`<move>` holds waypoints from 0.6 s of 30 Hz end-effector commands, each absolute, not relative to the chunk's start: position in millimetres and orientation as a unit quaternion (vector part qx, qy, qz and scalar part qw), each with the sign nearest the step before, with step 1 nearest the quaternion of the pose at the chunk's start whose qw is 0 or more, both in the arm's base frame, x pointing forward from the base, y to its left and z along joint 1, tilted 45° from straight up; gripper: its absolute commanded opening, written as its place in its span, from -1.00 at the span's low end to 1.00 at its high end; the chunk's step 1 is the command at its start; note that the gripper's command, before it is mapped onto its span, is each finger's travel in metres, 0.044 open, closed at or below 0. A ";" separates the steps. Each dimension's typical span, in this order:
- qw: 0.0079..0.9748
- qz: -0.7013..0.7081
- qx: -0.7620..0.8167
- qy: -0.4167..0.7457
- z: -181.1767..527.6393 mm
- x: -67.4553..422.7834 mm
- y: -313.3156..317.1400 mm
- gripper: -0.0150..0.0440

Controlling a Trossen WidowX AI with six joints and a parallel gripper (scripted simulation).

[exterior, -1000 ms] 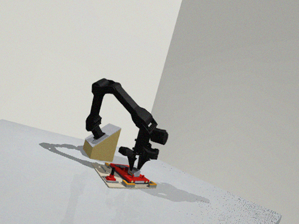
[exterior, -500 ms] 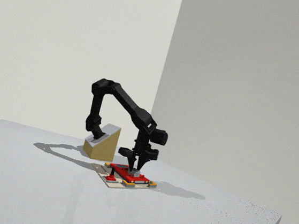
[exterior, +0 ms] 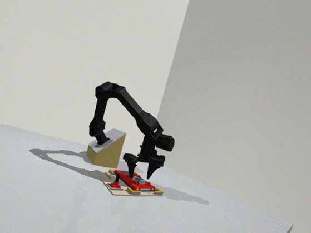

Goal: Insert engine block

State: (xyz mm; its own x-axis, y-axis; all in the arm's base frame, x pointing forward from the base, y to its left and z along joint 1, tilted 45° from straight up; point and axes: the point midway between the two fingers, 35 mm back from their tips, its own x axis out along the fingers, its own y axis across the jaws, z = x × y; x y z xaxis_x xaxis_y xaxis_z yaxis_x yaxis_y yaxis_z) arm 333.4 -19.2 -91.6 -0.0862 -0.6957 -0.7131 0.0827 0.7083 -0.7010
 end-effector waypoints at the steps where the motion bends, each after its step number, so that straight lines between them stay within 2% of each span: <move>1: 0.636 -0.306 -0.229 0.670 -91.4 333.5 -19.1 1.00; 16: 0.636 -0.305 -0.232 0.670 -80.2 335.1 -9.8 1.00; 18: 0.636 -0.305 -0.232 0.670 -80.2 335.1 -9.8 0.82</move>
